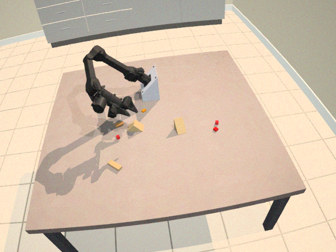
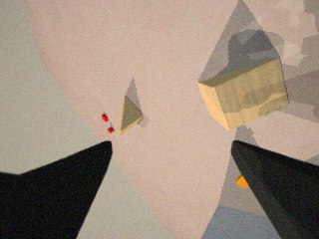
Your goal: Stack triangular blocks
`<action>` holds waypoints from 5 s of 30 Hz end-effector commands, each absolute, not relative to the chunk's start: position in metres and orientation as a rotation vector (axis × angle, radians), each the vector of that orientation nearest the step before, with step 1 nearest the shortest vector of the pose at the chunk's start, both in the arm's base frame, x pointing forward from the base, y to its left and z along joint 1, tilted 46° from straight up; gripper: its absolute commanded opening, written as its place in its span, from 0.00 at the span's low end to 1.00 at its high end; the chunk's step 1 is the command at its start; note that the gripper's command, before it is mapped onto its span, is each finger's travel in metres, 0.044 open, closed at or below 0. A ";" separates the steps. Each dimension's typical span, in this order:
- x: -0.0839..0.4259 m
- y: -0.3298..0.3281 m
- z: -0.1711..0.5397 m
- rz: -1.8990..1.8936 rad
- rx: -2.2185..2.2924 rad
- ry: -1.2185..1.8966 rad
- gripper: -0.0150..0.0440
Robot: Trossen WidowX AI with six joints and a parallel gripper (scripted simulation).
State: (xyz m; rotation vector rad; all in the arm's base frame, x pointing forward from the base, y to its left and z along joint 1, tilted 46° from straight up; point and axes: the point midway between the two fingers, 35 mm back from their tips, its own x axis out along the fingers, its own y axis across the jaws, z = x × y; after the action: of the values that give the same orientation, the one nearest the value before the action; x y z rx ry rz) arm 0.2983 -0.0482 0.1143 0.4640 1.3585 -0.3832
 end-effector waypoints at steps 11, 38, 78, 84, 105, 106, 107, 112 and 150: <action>0.286 -0.093 0.135 0.413 -0.517 1.346 1.00; 0.275 -0.118 0.146 0.991 -1.220 1.136 1.00; 0.295 -0.121 0.047 0.993 -1.218 1.136 1.00; 0.294 -0.122 0.049 0.993 -1.224 1.138 0.87; 0.296 -0.111 0.060 0.994 -1.223 1.138 0.25; 0.297 -0.107 0.063 0.994 -1.223 1.138 0.25; 0.297 -0.104 0.066 0.994 -1.223 1.138 0.25; 0.297 -0.086 0.083 0.994 -1.222 1.137 0.25; 0.286 -0.045 0.099 0.560 -0.978 1.525 0.25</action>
State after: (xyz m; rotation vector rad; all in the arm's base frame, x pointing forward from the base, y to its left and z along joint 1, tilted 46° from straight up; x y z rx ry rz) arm 0.2865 -0.0461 0.1019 -1.0129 1.4598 0.6619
